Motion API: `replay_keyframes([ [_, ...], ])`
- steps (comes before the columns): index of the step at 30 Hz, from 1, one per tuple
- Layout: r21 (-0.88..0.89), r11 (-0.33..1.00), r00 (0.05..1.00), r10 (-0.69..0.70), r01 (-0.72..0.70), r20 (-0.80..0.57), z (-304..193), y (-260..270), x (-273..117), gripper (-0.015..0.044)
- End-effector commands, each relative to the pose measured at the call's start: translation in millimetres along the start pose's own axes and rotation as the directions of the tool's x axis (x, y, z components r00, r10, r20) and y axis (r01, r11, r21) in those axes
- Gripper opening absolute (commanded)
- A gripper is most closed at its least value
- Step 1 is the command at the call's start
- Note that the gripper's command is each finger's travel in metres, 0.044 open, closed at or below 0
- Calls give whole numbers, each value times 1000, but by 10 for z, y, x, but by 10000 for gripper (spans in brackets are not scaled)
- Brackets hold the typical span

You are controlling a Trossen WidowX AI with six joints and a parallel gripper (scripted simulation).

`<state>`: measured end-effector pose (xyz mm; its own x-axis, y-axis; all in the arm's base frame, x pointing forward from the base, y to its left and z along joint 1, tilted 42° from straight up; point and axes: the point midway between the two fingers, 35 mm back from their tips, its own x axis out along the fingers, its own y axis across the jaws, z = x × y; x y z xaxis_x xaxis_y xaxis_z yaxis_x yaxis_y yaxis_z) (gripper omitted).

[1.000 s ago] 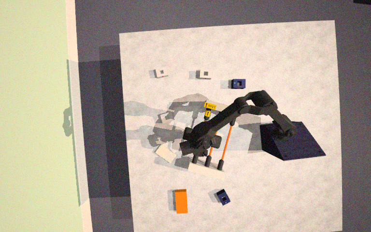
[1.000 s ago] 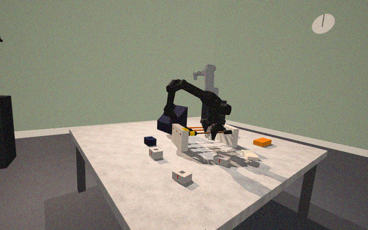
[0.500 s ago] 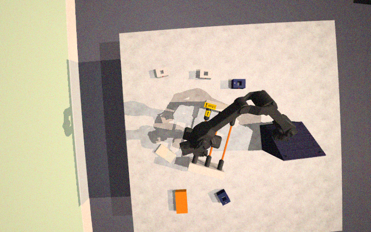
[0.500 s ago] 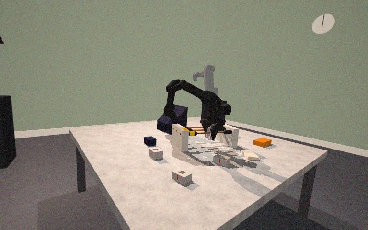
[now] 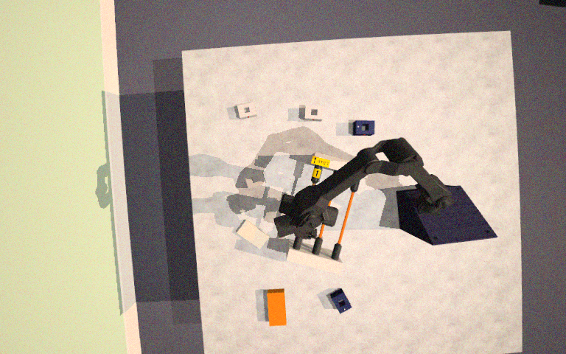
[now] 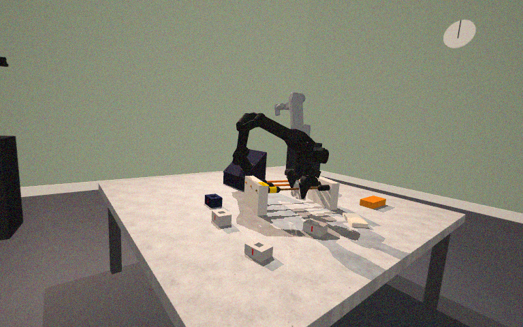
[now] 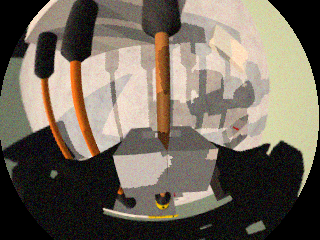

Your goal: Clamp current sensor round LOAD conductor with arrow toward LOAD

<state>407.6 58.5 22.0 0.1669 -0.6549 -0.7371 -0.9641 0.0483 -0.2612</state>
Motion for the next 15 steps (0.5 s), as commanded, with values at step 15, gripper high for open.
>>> replay_keyframes([
  [15,0,1000,1000,0,0,0,0,0,0,0],
])
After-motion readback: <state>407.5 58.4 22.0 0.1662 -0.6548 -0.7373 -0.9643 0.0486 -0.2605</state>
